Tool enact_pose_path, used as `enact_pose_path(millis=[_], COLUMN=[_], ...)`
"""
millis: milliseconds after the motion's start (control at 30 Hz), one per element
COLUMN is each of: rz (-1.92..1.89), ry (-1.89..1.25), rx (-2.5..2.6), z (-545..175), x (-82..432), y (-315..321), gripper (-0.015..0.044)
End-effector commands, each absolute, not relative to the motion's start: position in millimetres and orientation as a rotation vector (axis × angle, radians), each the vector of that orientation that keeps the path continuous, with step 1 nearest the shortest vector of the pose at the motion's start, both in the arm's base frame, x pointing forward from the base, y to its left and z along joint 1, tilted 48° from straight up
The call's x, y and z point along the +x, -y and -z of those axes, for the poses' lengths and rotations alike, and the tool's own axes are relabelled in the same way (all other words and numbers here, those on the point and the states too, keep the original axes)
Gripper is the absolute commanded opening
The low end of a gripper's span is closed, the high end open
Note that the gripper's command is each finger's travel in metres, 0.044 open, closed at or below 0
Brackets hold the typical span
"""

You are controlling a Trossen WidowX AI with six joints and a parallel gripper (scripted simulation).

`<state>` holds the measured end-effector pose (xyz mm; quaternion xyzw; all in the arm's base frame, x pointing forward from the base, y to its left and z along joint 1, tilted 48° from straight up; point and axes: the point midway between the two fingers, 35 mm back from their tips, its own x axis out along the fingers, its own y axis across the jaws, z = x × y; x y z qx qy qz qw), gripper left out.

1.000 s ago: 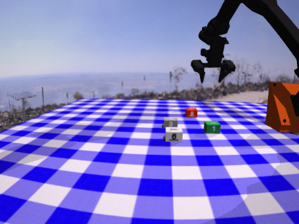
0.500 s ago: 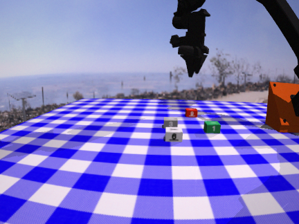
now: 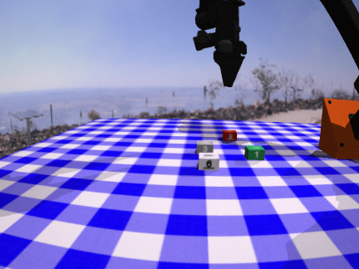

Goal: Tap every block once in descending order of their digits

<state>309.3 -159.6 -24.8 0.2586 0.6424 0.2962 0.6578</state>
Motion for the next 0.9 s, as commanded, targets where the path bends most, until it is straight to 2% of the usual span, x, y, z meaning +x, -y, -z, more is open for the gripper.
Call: enact_pose_path(millis=[0, 467, 867], rz=[-0.685, -0.685, -0.69], ry=[-1.45, -1.45, -1.453], rx=[0.585, 0.585, 0.595], z=[23, 16, -83], x=[310, 308, 258], y=[157, 152, 57], gripper=[0.04, 0.04, 0.04])
